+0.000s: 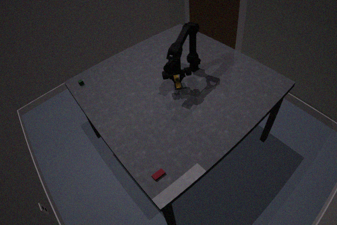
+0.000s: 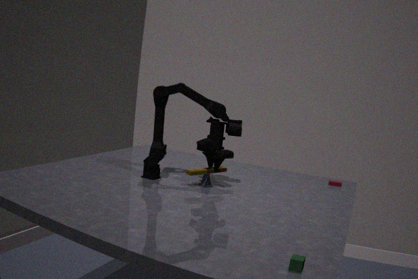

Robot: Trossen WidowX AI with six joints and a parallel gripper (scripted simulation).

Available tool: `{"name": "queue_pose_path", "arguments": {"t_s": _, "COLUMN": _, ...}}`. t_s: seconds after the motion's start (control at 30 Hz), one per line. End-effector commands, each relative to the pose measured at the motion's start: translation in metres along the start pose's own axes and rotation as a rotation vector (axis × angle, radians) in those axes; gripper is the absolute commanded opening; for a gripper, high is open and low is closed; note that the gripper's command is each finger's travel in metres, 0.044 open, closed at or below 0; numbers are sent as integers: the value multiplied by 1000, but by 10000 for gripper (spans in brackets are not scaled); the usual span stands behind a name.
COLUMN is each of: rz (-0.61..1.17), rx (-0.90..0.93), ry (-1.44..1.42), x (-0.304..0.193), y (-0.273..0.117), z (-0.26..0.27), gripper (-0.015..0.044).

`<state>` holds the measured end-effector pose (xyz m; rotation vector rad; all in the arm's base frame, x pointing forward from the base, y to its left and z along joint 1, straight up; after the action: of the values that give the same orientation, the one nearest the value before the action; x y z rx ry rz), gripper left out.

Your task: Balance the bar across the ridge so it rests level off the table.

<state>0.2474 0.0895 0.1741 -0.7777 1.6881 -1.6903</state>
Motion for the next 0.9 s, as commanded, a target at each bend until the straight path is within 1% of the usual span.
{"name": "queue_pose_path", "arguments": {"t_s": 0.0, "rz": -1, "rx": 1, "ry": -3, "x": 0, "y": 1, "z": 0, "gripper": 0}}
{"name": "queue_pose_path", "arguments": {"t_s": 0.87, "rz": -1, "rx": 1, "ry": -3, "x": 0, "y": 3, "z": 0, "gripper": 0}}
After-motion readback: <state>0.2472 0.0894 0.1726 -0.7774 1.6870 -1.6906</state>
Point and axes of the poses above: the point midway between the two fingers, 35 mm back from their tips, its own y axis out along the fingers, its own z axis across the jaws, x = y × z, the point moved 7 cm from there along -y, back along the fingers, and after that the axes turned 9 degrees about y, right-handed, at the moved point
